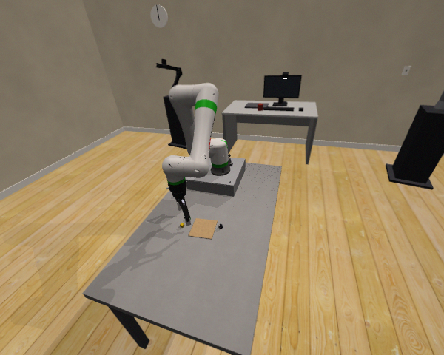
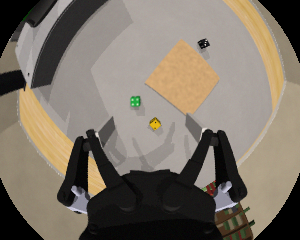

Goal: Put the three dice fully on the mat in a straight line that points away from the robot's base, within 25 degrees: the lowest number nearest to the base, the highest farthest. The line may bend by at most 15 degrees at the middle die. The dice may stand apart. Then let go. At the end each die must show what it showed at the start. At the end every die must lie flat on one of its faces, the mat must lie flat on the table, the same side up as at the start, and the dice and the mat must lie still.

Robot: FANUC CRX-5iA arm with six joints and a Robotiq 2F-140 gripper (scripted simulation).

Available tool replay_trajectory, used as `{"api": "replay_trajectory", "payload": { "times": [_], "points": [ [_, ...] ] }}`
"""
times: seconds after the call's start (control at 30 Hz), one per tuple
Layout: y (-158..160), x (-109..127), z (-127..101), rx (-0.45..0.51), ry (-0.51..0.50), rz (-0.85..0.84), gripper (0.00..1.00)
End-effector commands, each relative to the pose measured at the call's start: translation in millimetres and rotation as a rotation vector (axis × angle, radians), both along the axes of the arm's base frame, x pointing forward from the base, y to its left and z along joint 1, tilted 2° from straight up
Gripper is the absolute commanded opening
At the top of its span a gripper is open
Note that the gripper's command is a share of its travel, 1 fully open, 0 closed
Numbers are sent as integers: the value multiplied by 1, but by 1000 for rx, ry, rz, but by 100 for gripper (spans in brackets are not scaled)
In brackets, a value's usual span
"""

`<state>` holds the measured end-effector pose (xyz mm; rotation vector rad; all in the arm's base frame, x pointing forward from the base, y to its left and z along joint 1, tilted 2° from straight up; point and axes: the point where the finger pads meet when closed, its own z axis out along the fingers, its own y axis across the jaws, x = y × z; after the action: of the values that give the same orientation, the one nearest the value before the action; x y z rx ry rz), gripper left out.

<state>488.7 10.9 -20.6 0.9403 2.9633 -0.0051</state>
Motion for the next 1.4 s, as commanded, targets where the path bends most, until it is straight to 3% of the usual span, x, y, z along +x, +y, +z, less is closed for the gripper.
{"api": "replay_trajectory", "payload": {
  "times": [0.0,0.37,1.37],
  "points": [
    [0,-17,0,0,-1,0,100],
    [-1,-47,-1,0,-1,0,100],
    [-1,-47,-1,0,-1,0,100]
  ]
}}
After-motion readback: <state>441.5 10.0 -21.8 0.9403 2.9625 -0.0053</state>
